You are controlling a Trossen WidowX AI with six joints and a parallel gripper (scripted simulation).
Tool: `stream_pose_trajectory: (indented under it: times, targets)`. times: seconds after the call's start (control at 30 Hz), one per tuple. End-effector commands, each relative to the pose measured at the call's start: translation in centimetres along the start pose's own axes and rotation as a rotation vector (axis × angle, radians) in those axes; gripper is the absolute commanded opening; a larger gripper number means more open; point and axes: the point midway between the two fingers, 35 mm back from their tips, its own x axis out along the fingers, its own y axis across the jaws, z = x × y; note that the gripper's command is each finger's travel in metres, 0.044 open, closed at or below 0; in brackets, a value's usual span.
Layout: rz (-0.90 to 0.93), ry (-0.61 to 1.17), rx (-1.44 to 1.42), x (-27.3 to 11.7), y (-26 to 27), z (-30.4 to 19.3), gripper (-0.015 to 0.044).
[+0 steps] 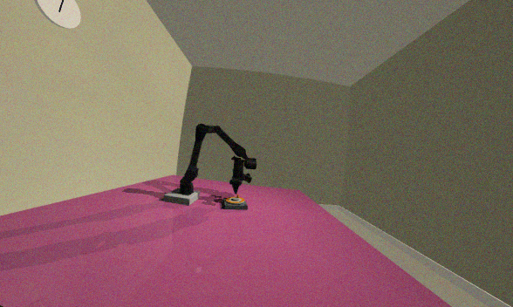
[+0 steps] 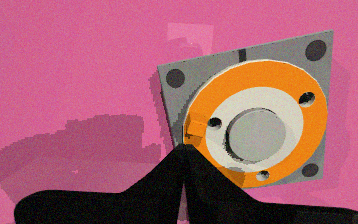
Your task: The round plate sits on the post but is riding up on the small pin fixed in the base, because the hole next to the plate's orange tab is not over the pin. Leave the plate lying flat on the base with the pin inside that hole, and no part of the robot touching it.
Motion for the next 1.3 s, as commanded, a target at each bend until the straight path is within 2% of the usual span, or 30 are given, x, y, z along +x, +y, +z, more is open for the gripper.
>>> stream_pose_trajectory:
  times: [0.0,1.27]
  targets:
    - [0.001,0.008,0.003,1.0,0.0,-0.3,0.0]
    - [-0.001,0.005,0.003,0.9,-1.6,4.2,0.0]
